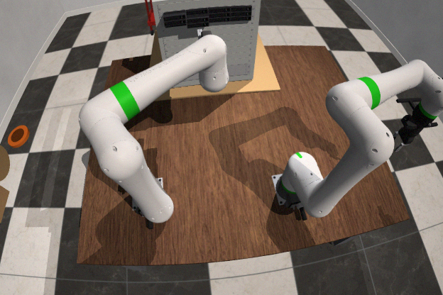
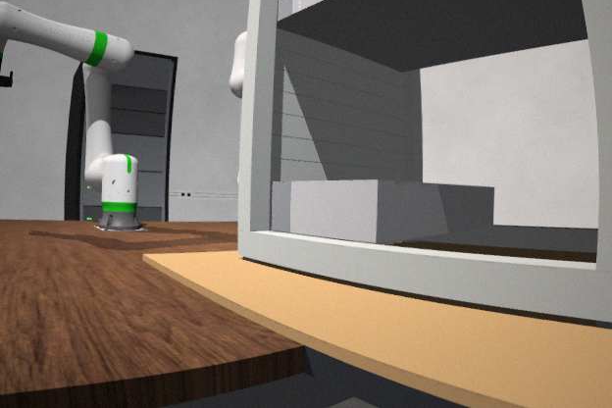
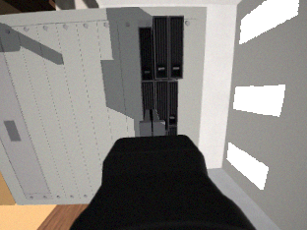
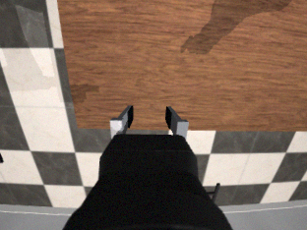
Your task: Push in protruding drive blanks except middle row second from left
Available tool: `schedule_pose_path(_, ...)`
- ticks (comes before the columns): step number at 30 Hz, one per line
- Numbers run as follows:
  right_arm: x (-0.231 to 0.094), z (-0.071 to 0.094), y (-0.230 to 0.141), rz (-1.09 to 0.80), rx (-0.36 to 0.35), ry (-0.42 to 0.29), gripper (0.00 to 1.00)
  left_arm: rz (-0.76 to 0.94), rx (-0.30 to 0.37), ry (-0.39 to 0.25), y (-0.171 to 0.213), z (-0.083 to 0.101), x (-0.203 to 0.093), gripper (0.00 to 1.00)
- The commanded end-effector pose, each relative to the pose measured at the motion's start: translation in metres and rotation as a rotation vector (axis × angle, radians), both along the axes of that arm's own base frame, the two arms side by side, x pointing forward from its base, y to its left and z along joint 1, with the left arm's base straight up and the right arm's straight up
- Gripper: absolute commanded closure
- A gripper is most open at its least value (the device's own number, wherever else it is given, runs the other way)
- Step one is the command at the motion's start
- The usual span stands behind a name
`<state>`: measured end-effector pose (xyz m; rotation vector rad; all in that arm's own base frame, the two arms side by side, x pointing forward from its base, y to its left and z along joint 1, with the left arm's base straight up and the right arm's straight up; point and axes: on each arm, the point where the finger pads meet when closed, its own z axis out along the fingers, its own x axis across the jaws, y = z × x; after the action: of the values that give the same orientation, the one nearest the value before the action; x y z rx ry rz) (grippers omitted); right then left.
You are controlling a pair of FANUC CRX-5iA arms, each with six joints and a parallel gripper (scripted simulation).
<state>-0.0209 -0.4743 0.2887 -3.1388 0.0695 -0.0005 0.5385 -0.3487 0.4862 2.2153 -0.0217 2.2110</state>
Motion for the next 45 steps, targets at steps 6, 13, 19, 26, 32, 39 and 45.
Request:
schedule_pose_path(6, 0.000, 0.001, 0.000, 0.000, -0.002, 0.000, 0.00, 0.000, -0.002, -0.002, 0.003, -0.002, 0.005, 1.00)
schedule_pose_path(13, 0.000, 0.001, 0.000, 0.000, -0.002, 0.000, 0.00, 0.000, -0.002, -0.002, 0.003, -0.002, 0.037, 1.00)
schedule_pose_path(19, 0.000, 0.001, 0.000, 0.000, -0.002, 0.000, 0.00, 0.000, -0.002, -0.002, 0.002, -0.002, 0.051, 1.00)
schedule_pose_path(26, 0.000, 0.001, 0.000, 0.000, -0.002, 0.000, 0.00, 0.000, -0.002, -0.002, 0.002, -0.002, 0.051, 1.00)
schedule_pose_path(32, 0.000, 0.001, 0.000, 0.000, -0.002, 0.000, 0.00, 0.000, -0.002, -0.002, 0.002, -0.002, 0.051, 1.00)
schedule_pose_path(39, 0.000, 0.001, 0.000, 0.000, -0.002, 0.000, 0.00, 0.000, -0.002, -0.002, 0.002, -0.002, 0.051, 1.00)
schedule_pose_path(45, 0.000, 0.001, 0.000, 0.000, -0.002, 0.000, 0.00, 0.000, -0.002, -0.002, 0.002, -0.002, 0.051, 1.00)
